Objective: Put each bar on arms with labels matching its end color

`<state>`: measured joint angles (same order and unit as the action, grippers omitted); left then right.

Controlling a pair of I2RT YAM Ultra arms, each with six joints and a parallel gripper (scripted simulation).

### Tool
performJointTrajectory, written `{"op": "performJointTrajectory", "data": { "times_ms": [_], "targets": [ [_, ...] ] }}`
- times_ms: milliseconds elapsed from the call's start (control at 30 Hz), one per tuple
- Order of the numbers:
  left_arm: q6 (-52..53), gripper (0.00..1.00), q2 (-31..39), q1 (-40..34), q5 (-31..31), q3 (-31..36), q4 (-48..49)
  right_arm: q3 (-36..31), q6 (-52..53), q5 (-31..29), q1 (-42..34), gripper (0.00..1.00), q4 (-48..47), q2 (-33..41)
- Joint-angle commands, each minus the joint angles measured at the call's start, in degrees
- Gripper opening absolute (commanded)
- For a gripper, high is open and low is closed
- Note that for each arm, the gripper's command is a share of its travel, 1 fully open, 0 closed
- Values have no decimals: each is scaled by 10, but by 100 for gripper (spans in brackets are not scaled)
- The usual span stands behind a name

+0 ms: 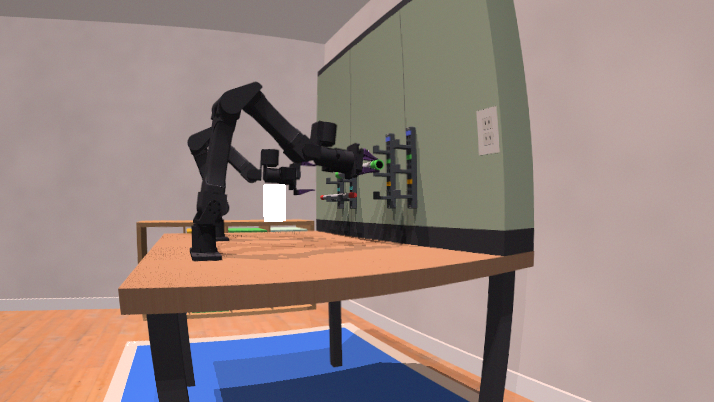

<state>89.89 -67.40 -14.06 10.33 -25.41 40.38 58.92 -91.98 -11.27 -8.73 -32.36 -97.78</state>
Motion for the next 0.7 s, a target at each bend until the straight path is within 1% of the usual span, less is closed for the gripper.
{"op": "performJointTrajectory", "data": {
  "times_ms": [0, 667],
  "targets": [
    [0, 100, 12, 6, -2, -4, 1, 7, 22, 23, 14, 0, -34, 34],
    [0, 100, 12, 6, -2, -4, 1, 4, 22, 85, 76, 0, -31, 41]
  ]
}}
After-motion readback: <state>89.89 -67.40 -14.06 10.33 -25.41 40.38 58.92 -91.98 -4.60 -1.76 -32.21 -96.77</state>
